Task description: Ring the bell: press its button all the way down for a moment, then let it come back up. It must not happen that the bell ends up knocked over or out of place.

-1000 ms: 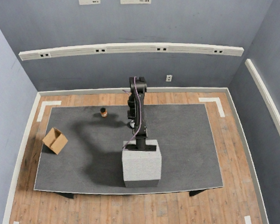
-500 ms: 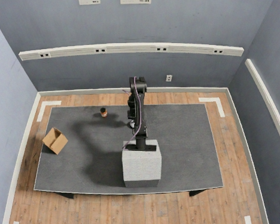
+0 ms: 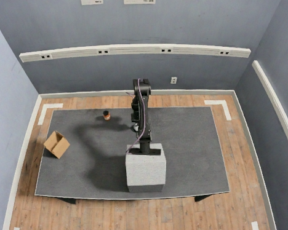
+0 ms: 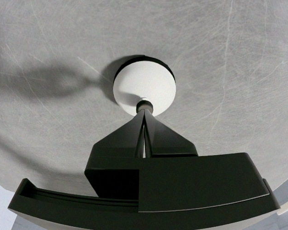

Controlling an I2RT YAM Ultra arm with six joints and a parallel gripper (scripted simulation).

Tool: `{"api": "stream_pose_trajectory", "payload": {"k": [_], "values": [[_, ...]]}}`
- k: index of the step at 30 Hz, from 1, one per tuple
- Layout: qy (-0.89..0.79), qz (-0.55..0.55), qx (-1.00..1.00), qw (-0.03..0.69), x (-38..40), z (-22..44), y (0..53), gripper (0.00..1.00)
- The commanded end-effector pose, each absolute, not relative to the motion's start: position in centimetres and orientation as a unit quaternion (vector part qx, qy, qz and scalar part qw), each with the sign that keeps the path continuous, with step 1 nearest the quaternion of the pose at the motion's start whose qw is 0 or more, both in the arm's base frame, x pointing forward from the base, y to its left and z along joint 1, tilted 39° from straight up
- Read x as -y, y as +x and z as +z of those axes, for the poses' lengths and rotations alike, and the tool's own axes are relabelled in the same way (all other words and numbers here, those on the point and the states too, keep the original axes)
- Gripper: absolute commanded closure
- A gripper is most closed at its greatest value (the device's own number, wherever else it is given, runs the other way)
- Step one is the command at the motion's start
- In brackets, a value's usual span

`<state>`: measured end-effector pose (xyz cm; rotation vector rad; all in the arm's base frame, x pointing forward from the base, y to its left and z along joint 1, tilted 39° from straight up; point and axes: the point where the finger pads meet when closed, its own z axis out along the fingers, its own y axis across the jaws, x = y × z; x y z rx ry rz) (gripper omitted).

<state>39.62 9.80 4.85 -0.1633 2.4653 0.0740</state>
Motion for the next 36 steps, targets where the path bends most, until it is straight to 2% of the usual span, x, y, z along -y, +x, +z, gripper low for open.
{"api": "stream_pose_trajectory", "payload": {"k": [1,36], "values": [[-0.066,0.031,-0.937,0.341,-10.0,5.5,40.5,1.00],[-0.066,0.032,-0.937,0.342,-9.9,5.4,39.9,1.00]]}}
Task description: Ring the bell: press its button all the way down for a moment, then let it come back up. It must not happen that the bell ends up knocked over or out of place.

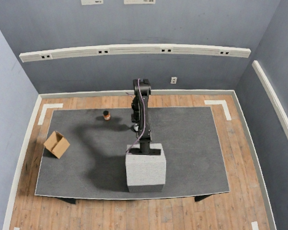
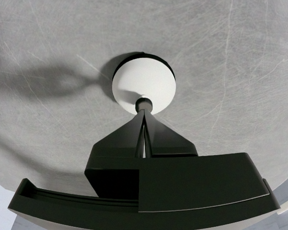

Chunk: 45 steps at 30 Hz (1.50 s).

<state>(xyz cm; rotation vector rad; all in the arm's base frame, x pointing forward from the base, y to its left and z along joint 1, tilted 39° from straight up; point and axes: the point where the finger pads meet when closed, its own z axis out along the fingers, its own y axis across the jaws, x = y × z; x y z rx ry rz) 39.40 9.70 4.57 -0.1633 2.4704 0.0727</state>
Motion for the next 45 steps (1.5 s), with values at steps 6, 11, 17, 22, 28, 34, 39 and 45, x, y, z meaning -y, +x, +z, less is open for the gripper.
{"api": "stream_pose_trajectory", "payload": {"k": [6,11,17,22,28,34,39,45], "values": [[-0.066,0.032,-0.937,0.342,-9.9,5.4,39.9,1.00],[-0.066,0.032,-0.937,0.342,-9.9,5.4,39.9,1.00],[-0.066,0.030,-0.939,0.336,-9.9,4.8,40.1,1.00],[-0.065,0.032,-0.936,0.344,-10.0,5.0,41.0,1.00],[-0.067,0.033,-0.936,0.344,-10.2,4.7,41.2,1.00],[-0.067,0.033,-0.936,0.345,-10.2,4.8,41.2,1.00],[-0.067,0.033,-0.936,0.345,-10.2,4.8,41.2,1.00],[-0.067,0.033,-0.936,0.345,-10.2,4.8,41.2,1.00]]}}
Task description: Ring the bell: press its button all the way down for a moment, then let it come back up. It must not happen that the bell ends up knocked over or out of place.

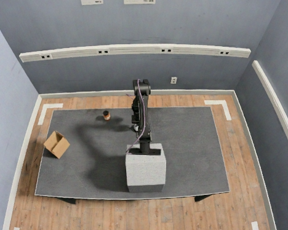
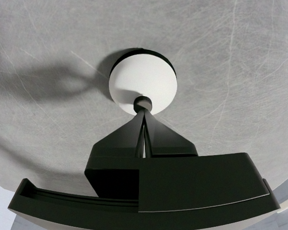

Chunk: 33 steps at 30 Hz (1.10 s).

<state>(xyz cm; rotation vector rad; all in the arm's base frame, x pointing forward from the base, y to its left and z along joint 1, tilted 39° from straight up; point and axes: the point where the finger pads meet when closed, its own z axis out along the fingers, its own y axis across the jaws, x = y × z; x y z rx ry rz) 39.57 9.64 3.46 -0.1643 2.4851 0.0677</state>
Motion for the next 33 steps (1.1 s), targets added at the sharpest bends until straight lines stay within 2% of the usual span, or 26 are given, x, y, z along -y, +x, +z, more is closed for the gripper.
{"api": "stream_pose_trajectory", "payload": {"k": [1,33], "values": [[-0.067,0.033,-0.936,0.345,-10.23,4.80,41.20,1.00],[-0.066,0.033,-0.936,0.344,-10.15,4.46,41.41,1.00]]}}
